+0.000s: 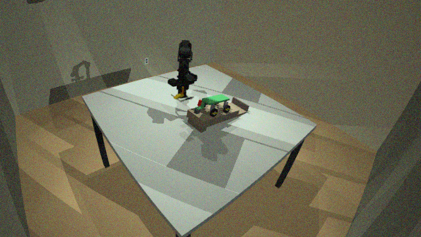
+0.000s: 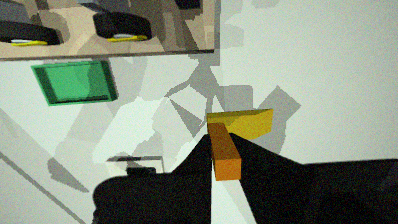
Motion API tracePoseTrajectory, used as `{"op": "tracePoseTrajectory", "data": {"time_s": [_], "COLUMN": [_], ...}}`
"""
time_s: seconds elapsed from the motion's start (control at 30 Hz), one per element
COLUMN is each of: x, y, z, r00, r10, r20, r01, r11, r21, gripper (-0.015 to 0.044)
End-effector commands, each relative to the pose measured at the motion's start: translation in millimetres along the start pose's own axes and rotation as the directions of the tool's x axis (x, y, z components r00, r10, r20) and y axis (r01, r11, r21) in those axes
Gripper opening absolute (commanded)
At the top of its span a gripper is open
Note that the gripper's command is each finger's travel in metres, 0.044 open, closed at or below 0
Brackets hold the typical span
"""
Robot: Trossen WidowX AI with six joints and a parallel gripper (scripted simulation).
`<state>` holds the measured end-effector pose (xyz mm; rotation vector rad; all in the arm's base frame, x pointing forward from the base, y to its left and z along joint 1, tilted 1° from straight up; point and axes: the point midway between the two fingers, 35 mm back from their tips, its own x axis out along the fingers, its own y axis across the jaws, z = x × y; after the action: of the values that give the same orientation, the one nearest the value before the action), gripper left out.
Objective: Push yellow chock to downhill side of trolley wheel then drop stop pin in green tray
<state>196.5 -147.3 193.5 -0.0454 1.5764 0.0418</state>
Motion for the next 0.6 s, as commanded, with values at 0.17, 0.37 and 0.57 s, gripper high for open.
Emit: {"op": "tracePoseTrajectory", "data": {"time_s": [0.17, 0.37, 0.57], "x": [1, 2, 3], "y": [9, 32, 52], "z": [2, 9, 15], "r00": [1.0, 1.0, 1.0], "r10": [0.001, 0.003, 0.004], "r20": [-0.004, -0.003, -0.003], "r01": [-0.001, -0.002, -0.004], "r11": [0.999, 0.999, 0.999], "r21": [0.034, 0.034, 0.034], "gripper": [0.0, 0.0, 0.0]}}
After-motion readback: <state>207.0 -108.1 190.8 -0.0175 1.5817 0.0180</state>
